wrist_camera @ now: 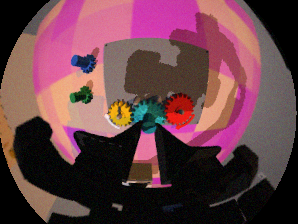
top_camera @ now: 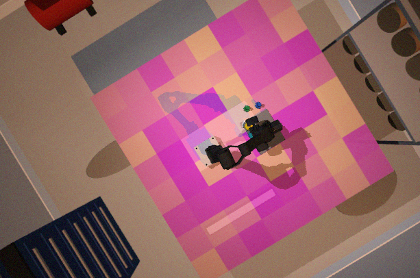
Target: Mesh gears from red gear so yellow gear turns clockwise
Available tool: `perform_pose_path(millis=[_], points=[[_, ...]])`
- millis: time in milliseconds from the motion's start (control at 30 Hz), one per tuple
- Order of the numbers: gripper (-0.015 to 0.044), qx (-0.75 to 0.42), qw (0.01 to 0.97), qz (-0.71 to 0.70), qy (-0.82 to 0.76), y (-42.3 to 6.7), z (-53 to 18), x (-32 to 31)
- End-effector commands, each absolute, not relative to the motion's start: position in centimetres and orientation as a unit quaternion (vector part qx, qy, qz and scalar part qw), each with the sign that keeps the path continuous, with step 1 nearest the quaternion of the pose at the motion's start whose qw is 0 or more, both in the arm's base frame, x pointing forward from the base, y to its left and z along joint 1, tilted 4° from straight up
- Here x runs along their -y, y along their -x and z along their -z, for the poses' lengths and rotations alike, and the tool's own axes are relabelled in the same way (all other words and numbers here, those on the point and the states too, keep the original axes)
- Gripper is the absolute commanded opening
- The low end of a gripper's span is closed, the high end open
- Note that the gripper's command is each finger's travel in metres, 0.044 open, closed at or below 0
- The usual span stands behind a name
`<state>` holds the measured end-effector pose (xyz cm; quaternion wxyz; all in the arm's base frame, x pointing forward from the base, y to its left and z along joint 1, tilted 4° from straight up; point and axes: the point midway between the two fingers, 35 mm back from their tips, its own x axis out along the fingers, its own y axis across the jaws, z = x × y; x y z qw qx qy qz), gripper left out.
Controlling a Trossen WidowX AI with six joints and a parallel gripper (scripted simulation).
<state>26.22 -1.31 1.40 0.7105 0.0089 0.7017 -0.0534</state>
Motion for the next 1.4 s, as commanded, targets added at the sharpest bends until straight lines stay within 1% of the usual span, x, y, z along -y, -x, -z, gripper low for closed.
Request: perform_pose_path(millis=[0,333,833,1000,1033,1167,1367], points=[[0.0,-0.704,0.71,0.032,0.014,-26.1,-1.3,1.3],[0.0,-0.704,0.709,0.005,0.041,-26.2,-1.1,1.5],[0.0,-0.699,0.709,0.085,-0.04,-26.1,-0.8,1.4],[0.0131,-0.701,0.71,0.068,-0.023,-26.1,-1.1,1.4],[0.014,-0.701,0.71,0.063,-0.018,-26.2,-1.2,1.4],[0.014,-0.702,0.71,0.058,-0.013,-26.2,-1.7,1.3],[0.014,-0.702,0.71,0.058,-0.013,-26.2,-5.2,1.1]])
